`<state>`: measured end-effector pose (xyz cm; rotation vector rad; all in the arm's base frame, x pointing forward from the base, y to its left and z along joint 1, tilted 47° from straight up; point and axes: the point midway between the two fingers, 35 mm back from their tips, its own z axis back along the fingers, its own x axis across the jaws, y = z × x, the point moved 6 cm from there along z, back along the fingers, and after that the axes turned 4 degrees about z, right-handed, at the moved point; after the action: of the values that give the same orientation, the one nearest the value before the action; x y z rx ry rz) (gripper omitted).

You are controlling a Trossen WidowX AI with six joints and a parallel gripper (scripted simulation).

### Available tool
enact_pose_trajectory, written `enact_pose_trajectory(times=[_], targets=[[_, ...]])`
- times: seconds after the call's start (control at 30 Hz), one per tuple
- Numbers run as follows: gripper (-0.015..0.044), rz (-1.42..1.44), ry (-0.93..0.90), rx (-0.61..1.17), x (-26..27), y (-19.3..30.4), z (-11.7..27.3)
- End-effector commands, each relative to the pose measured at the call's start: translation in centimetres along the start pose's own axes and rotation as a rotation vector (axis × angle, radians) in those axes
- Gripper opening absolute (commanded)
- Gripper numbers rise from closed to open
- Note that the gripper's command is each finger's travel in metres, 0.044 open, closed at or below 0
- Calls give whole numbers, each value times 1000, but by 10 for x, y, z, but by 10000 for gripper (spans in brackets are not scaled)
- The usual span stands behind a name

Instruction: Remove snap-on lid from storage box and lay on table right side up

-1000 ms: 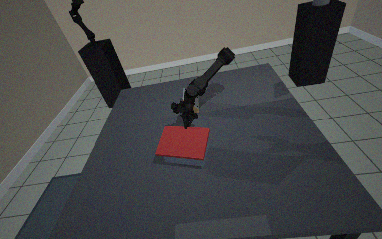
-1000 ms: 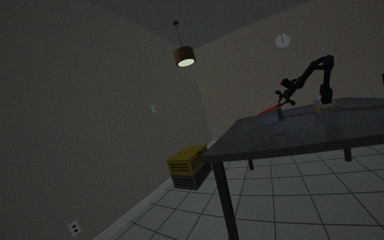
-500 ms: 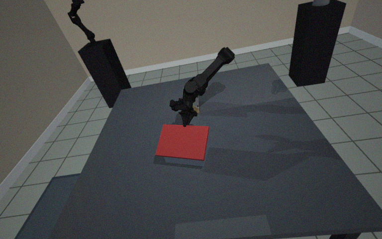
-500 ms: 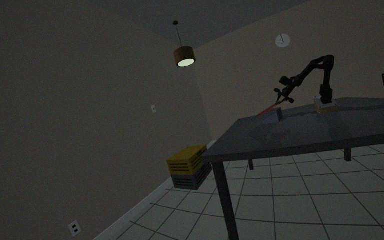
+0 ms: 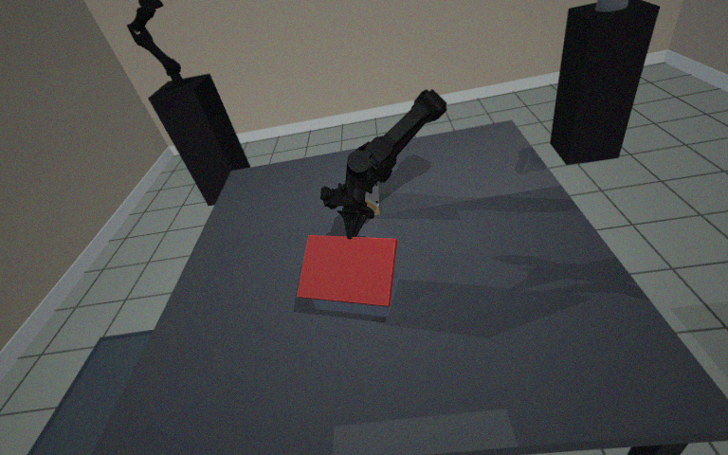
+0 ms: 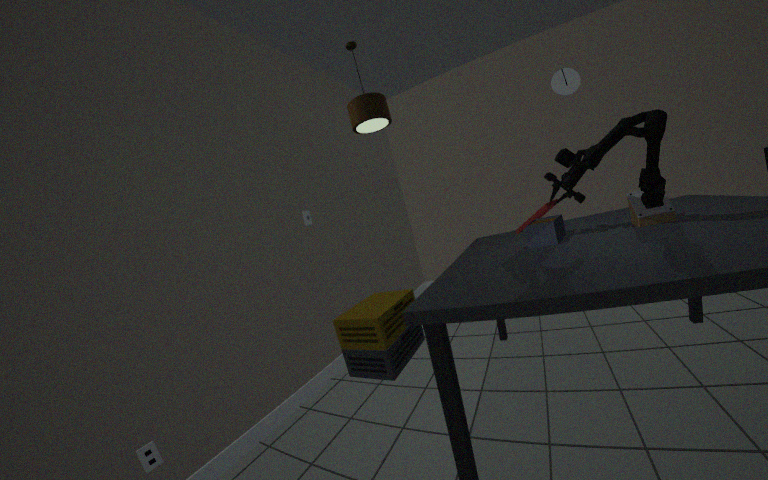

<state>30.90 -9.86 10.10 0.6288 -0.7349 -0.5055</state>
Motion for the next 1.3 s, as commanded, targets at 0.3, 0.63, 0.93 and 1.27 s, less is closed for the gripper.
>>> enact_pose_trajectory(times=[0.3, 0.63, 0.93, 1.27], targets=[[0, 8, -13, 0, 25, -1, 4], [0, 8, -13, -1, 37, -2, 10], [0, 9, -12, -1, 46, -3, 17], [0, 9, -12, -2, 56, -3, 26]])
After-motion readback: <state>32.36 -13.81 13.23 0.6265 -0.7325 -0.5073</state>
